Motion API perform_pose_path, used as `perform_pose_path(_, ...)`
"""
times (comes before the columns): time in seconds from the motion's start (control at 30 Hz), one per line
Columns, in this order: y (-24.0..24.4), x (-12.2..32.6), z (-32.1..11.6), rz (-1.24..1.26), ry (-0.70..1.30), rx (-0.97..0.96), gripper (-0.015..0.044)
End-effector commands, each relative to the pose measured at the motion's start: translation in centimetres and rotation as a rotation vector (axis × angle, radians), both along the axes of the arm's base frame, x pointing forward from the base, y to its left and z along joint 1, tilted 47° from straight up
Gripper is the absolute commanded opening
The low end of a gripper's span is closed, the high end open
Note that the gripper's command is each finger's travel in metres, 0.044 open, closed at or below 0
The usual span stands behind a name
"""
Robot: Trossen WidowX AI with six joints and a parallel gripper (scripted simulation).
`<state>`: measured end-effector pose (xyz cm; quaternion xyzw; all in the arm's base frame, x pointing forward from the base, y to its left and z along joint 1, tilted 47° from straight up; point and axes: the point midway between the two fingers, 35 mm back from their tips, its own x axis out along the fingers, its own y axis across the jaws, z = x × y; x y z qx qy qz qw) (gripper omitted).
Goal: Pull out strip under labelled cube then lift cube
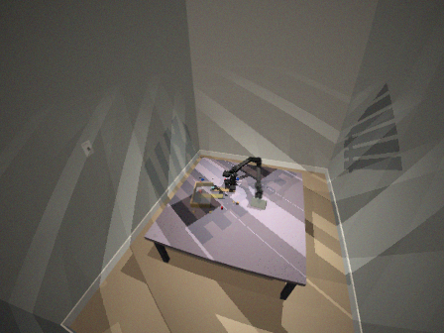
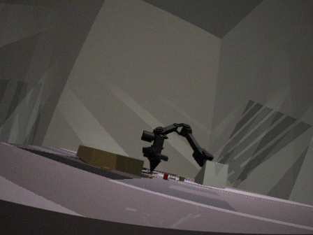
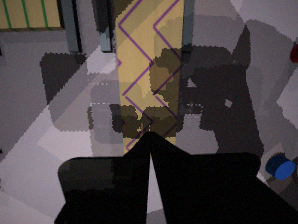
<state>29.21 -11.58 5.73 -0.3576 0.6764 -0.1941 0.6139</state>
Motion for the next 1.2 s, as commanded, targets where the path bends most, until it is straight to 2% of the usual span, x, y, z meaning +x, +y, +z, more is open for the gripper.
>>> perform_pose_path(0.0, -0.5, -1.3, -0.2, -0.011, 0.024, -0.007, 0.0000)
perform_pose_path(1.17, -1.3, -5.3, 0.7, -0.011, 0.026, -0.007, 0.0000)
